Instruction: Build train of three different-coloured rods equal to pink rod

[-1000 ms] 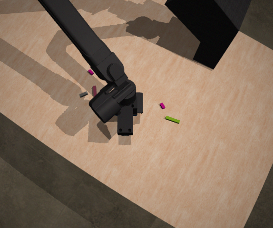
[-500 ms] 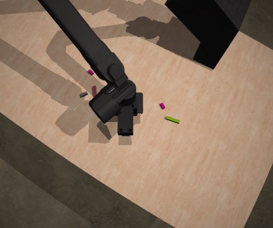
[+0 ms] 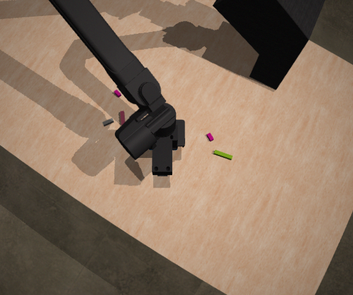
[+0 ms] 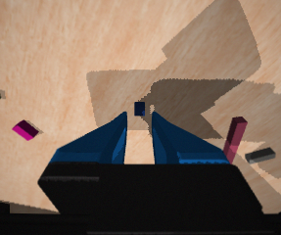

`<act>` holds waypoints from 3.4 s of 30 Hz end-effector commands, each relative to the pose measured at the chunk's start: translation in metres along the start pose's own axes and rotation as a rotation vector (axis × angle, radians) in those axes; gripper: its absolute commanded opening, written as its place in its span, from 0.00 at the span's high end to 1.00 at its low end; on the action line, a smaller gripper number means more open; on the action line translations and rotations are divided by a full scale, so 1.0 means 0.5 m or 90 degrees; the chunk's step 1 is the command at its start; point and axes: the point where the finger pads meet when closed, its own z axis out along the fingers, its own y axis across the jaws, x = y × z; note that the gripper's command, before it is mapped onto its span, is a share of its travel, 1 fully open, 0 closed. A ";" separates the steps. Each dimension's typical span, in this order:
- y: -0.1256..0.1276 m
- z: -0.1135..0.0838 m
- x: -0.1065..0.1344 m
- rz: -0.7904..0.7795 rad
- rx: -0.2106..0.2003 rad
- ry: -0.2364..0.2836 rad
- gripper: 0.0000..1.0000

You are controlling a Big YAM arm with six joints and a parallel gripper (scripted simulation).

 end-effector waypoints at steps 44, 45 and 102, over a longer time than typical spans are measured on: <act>-0.002 0.003 0.010 0.000 -0.002 -0.001 0.77; -0.002 0.003 0.010 0.000 -0.002 -0.001 0.77; -0.004 0.004 0.012 0.002 -0.001 0.000 0.77</act>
